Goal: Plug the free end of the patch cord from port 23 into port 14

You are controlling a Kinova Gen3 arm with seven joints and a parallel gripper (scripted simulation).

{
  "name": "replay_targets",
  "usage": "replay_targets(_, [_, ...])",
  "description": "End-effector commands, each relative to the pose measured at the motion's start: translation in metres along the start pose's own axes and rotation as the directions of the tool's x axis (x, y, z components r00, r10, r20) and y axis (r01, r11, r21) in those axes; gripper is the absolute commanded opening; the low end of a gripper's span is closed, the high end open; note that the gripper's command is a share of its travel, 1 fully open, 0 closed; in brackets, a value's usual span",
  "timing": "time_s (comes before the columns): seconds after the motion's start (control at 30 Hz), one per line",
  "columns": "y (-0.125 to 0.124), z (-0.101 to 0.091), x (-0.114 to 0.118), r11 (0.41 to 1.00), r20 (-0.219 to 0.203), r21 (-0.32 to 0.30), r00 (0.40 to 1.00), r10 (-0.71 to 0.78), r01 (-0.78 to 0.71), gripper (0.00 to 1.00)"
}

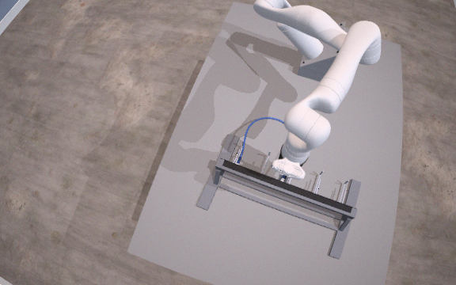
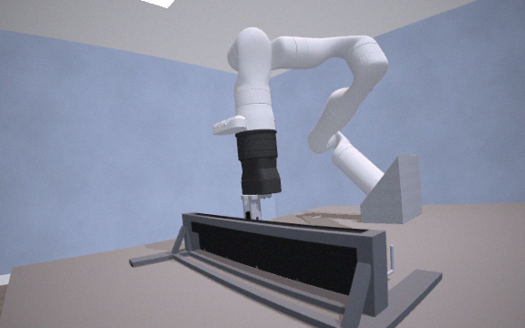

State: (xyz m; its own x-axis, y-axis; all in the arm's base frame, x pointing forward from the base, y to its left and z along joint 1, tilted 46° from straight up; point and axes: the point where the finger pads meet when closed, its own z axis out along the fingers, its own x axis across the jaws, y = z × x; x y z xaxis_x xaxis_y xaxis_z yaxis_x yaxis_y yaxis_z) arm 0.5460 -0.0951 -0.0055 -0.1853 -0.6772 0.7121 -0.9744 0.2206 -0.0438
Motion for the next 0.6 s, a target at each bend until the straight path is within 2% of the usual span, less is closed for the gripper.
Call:
replay_targets(0.0, [-0.002, -0.0024, -0.0029, 1.0, 0.009, 0.003, 1.0, 0.003, -0.003, 0.0])
replay_targets(0.57, [-0.0038, -0.0026, -0.0031, 1.0, 0.008, 0.003, 1.0, 0.002, -0.002, 0.0])
